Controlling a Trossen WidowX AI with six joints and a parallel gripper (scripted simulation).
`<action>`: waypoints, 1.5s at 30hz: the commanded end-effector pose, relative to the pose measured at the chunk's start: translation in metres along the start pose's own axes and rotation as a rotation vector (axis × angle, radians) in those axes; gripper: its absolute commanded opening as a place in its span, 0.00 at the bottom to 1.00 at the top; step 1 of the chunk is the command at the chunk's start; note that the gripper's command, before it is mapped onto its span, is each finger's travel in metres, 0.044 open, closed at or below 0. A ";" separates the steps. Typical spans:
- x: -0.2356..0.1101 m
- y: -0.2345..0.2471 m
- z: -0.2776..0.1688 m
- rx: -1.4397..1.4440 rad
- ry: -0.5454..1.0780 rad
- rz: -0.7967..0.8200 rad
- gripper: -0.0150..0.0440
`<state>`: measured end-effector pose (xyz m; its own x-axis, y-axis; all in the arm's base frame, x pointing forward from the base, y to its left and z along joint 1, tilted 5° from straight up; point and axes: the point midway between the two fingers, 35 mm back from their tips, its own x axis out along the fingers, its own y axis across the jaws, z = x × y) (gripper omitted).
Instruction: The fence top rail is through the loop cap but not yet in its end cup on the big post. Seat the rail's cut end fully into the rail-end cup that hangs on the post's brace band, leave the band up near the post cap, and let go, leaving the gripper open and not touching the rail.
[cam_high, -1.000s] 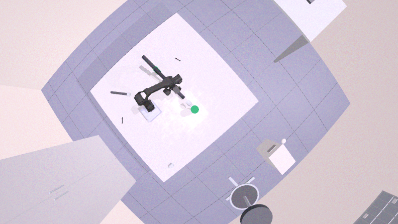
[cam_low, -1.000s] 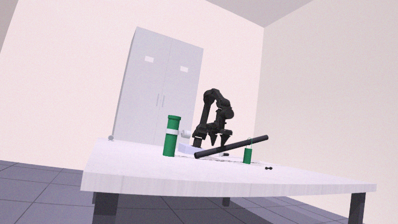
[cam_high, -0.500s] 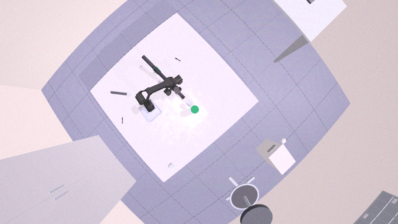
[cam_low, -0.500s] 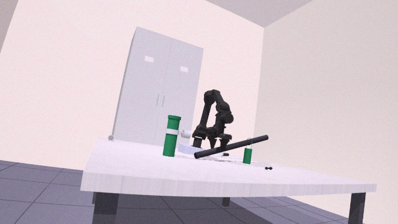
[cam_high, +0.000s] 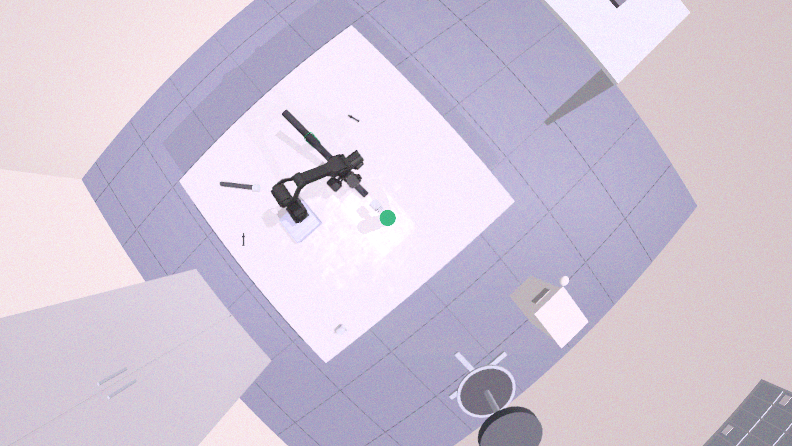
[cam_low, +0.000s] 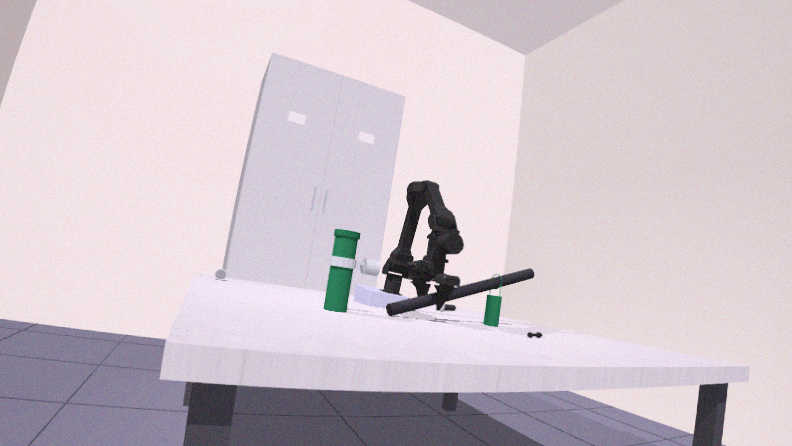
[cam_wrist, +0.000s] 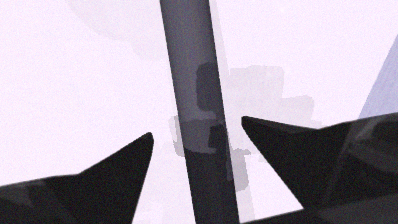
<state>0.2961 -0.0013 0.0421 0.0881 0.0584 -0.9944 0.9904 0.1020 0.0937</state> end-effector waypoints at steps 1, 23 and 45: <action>0.002 0.000 0.001 0.005 -0.004 0.000 0.87; -0.004 -0.001 0.001 0.005 -0.008 0.000 0.25; -0.068 -0.002 0.029 0.003 -0.266 -0.007 0.25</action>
<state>0.2899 -0.0324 0.1035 0.0975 -0.1904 -0.9769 0.9919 0.0989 0.0797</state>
